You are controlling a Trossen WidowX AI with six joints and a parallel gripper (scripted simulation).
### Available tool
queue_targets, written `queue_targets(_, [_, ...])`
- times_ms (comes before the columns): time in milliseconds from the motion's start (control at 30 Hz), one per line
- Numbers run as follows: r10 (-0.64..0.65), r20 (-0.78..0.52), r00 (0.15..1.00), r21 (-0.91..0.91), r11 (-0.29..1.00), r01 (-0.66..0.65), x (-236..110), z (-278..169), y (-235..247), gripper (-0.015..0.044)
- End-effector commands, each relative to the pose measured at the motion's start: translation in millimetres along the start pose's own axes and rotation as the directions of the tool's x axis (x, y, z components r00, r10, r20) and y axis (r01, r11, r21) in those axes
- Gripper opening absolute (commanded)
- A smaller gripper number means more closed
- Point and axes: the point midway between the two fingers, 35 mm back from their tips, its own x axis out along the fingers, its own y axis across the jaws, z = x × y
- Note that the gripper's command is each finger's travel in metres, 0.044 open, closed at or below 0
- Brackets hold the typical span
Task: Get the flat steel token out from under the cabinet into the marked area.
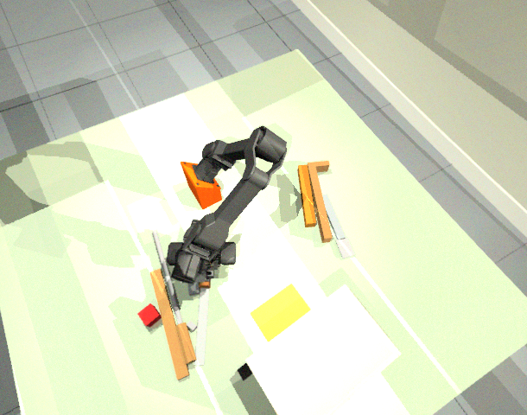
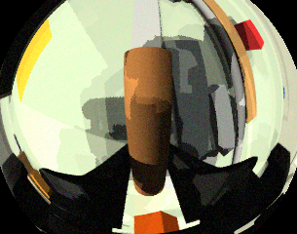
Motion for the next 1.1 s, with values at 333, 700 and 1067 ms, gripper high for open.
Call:
queue_targets(333, [-0.01, 0.002, 1.0, -0.051, 0.999, 0.01, -1.3, 0.5, -4.2, 0.0])
queue_targets(700, [-0.01, 0.002, 1.0, -0.136, 0.991, 0.01, -1.3, 0.6, -4.8, 0.0])
queue_targets(1067, [-0.01, 0.002, 1.0, -0.221, 0.975, 0.01, -1.3, 0.7, -5.2, 0.0])
